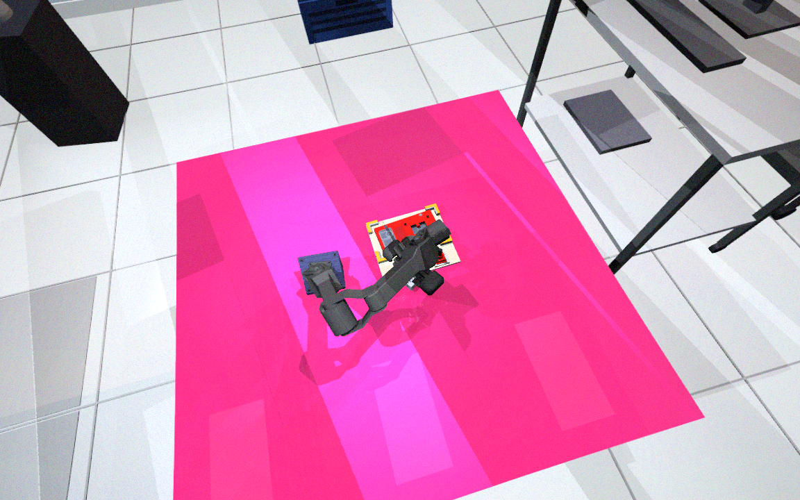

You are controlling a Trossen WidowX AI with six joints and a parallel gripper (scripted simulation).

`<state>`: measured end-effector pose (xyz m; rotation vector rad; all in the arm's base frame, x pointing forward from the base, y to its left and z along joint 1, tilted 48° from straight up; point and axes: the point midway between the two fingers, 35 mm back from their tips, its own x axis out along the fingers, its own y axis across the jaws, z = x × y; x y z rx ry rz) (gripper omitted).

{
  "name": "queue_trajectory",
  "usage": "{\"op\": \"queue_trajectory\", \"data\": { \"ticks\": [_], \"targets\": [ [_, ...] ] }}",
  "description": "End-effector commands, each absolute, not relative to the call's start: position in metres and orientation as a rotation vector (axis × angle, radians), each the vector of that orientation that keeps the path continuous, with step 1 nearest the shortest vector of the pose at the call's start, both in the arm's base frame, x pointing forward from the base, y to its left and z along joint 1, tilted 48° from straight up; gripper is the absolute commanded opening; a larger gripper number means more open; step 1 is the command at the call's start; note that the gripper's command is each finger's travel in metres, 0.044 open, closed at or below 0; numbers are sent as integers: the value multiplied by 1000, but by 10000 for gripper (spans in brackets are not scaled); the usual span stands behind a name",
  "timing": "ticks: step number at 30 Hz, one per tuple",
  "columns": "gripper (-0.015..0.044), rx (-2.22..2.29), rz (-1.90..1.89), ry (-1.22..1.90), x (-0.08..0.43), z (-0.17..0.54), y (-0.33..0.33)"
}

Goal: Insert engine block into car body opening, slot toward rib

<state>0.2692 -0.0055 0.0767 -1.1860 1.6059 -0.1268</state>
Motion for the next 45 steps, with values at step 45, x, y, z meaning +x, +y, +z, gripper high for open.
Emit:
{"op": "queue_trajectory", "data": {
  "ticks": [45],
  "targets": [
    [0,-1125,-163,1574,277,112,80]
  ]
}}
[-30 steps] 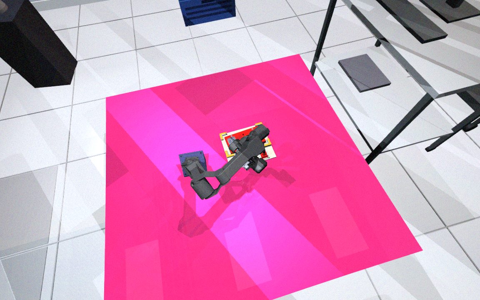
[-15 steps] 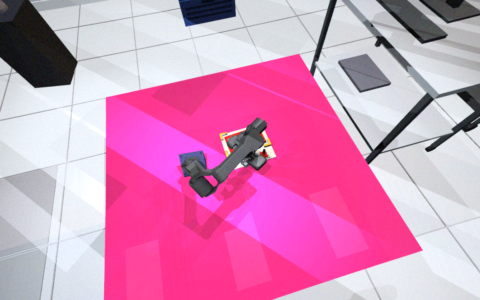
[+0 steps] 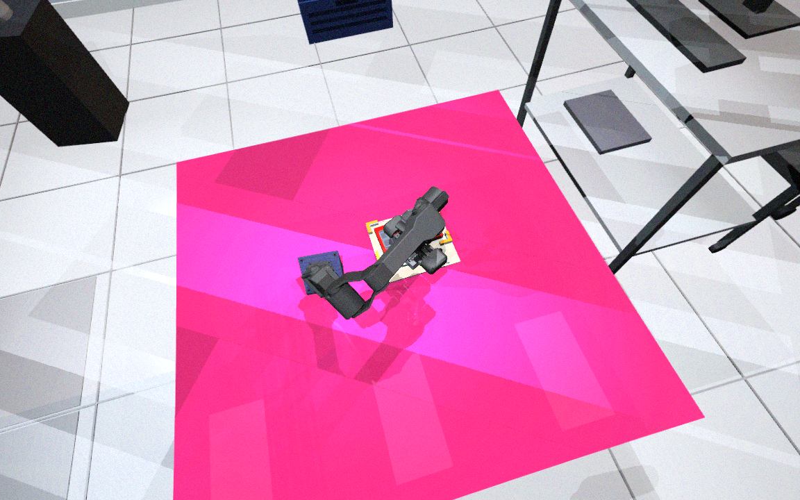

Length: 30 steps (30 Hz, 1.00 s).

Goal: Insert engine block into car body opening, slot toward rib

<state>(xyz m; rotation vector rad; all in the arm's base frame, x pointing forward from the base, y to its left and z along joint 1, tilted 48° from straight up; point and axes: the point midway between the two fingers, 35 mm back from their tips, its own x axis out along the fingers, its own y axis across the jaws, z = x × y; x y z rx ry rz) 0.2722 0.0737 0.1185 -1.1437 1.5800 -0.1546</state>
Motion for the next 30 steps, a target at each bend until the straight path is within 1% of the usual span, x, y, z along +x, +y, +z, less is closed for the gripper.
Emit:
{"op": "queue_trajectory", "data": {
  "ticks": [1,30],
  "targets": [
    [0,-1121,-168,1573,278,110,82],
    [0,-980,-310,1531,309,34,117]
  ]
}}
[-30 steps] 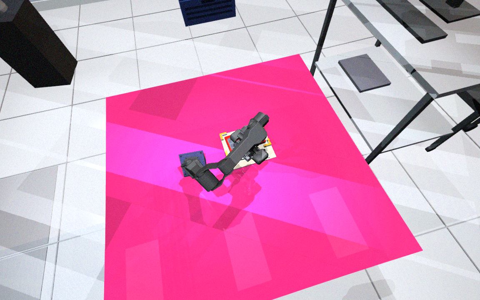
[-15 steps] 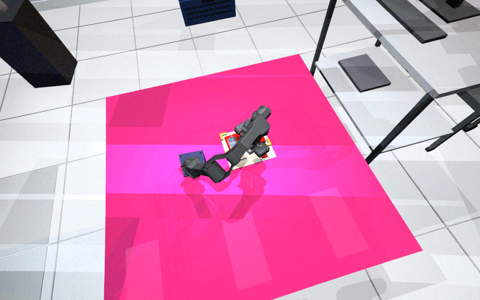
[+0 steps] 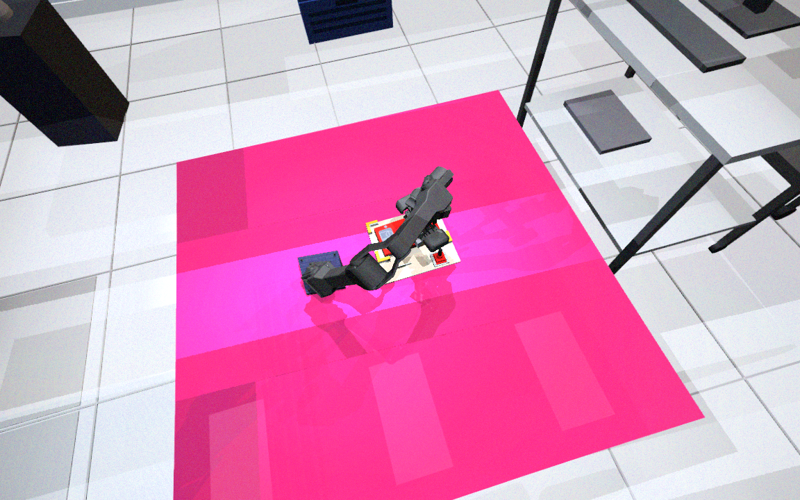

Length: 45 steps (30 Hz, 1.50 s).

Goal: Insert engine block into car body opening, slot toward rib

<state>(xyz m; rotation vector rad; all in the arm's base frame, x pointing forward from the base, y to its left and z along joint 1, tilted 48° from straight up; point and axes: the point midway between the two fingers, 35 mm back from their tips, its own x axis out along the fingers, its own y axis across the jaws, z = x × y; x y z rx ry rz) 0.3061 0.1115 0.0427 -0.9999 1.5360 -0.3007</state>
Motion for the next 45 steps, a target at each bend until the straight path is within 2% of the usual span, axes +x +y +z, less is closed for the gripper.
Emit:
{"op": "queue_trajectory", "data": {
  "ticks": [1,30,36,45],
  "targets": [
    [0,-975,-314,1529,310,31,118],
    [0,-842,-446,1482,320,-53,141],
    [157,-826,-460,1476,319,-52,141],
    [159,-836,-451,1480,319,-53,141]
  ]
}}
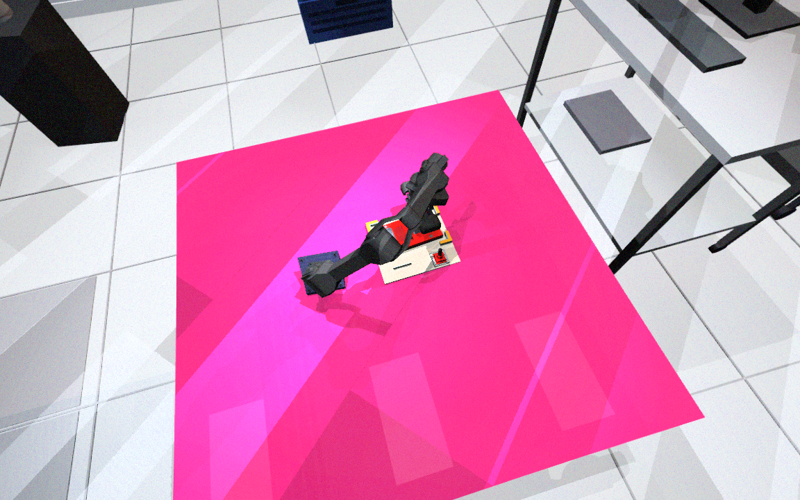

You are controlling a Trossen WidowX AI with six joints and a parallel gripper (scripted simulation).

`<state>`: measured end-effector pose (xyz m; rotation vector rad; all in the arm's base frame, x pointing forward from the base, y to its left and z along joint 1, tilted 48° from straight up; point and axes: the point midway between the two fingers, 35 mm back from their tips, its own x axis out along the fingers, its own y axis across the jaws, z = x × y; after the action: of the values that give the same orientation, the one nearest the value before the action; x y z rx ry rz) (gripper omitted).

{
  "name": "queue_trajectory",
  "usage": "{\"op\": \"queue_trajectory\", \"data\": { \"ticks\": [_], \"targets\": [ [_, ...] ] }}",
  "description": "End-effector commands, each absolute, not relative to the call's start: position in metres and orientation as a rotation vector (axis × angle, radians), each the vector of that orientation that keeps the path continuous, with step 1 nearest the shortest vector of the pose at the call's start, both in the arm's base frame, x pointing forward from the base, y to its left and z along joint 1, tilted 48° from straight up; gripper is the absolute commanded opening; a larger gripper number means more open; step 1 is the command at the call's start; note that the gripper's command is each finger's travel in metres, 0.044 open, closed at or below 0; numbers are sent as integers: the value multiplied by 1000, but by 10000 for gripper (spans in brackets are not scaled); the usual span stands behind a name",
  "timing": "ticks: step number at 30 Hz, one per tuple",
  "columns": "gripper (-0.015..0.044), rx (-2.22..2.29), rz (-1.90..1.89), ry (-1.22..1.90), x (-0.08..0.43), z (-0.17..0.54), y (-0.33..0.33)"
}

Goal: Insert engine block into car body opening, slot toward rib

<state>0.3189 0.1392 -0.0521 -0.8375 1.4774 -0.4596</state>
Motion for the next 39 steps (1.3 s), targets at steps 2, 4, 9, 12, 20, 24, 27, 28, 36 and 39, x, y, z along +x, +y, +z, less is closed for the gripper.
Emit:
{"op": "queue_trajectory", "data": {
  "ticks": [2,4,9,12,20,24,27,28,36,39],
  "targets": [
    [159,-842,-446,1483,319,-52,141],
    [159,-842,-446,1483,319,-52,141],
    [159,-842,-446,1483,319,-52,141],
    [159,-842,-446,1483,319,-52,141],
    [159,-846,-442,1484,319,-53,142],
    [159,-846,-442,1484,319,-53,142],
    [159,-846,-442,1484,319,-53,142],
    [159,-846,-442,1484,319,-53,142],
    [159,-831,-455,1478,318,-54,141],
    [159,-833,-454,1479,318,-54,141]
  ]
}}
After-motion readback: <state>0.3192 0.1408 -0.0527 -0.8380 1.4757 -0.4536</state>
